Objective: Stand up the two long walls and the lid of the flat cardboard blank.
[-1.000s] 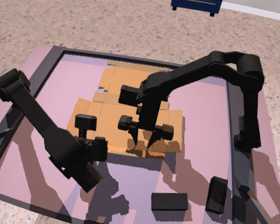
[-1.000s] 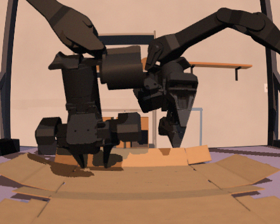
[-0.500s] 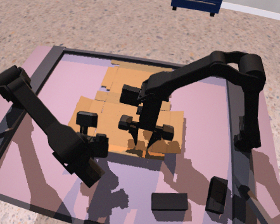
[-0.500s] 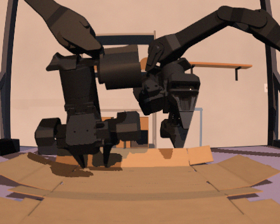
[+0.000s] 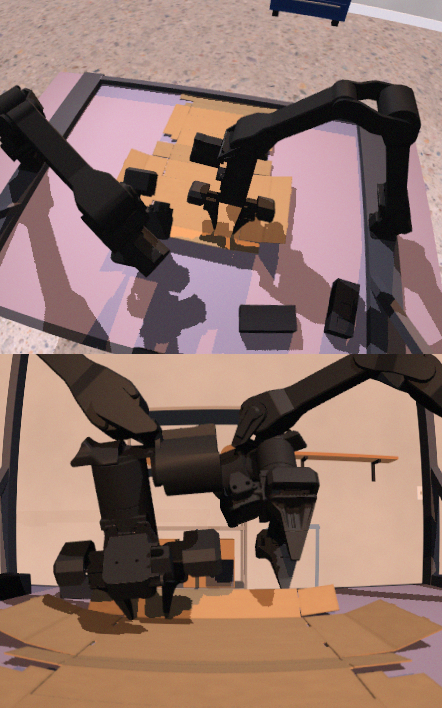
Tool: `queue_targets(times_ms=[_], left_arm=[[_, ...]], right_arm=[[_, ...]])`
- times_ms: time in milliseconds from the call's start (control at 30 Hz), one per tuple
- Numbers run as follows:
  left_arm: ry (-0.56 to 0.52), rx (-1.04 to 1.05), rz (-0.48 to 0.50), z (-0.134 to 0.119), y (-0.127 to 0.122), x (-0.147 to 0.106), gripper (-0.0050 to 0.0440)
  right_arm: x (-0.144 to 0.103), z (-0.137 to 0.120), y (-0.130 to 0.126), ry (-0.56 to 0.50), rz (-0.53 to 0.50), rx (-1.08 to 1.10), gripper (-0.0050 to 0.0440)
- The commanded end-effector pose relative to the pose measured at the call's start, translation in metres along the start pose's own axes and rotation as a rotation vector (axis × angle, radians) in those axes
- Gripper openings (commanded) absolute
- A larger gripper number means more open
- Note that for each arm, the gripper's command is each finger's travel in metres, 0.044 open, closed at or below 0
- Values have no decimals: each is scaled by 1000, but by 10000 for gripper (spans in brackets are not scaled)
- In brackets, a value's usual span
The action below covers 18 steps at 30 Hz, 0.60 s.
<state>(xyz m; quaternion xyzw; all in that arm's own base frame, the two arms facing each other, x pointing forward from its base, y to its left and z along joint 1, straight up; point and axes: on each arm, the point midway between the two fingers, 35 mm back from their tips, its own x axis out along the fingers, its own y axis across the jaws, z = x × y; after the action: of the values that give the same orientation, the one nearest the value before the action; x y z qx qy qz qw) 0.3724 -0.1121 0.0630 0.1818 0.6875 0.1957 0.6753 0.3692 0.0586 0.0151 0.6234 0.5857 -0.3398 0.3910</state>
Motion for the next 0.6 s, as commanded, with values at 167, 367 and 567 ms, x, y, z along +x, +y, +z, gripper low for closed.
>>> queue_targets(times_ms=[167, 367, 567], left_arm=[[-46, 0, -139, 2, 5, -16, 400], [-46, 0, -139, 2, 1, -11, 400], [-46, 0, -139, 2, -1, -7, 400]], right_arm=[[23, 15, -22, -38, -72, 24, 199], [23, 15, -23, -39, -72, 24, 199], [27, 16, -27, -41, -71, 26, 199]])
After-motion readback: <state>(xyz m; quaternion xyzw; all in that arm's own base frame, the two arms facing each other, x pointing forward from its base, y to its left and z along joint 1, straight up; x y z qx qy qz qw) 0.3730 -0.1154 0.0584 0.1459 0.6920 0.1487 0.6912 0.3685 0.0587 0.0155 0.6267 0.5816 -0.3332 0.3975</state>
